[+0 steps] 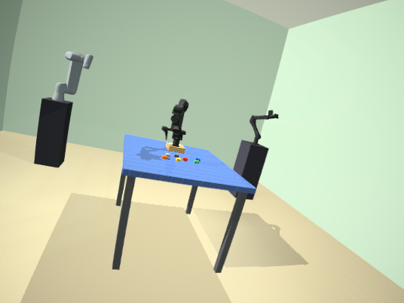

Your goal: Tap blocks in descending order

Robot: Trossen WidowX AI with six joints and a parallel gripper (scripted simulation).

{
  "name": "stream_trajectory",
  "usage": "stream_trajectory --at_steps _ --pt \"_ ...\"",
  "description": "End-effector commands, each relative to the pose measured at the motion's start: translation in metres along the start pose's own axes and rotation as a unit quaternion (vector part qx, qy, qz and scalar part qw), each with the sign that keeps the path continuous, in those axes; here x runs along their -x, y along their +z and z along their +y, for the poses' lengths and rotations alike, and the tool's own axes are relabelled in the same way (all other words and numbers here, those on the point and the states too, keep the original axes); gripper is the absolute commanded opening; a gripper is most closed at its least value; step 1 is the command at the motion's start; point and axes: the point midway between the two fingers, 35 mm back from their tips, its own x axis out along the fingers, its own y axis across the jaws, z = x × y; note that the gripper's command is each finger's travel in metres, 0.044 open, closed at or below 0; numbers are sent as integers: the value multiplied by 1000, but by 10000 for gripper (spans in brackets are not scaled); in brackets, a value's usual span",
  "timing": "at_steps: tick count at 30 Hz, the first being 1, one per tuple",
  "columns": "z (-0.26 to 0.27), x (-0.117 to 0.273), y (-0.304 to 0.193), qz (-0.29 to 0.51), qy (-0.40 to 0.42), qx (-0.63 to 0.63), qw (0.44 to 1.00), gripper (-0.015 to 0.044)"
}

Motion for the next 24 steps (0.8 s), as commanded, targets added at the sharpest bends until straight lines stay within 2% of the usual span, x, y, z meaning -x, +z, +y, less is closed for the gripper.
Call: stream_trajectory --at_steps 1,8,15,24 --pt "-1 -1 -1 1 -3 2 1000 400" --pt "2 0 -2 1 -3 2 1000 400" --pt "79 -1 -39 3 0 2 1000 400" --pt "81 -1 -41 3 0 2 1000 400"
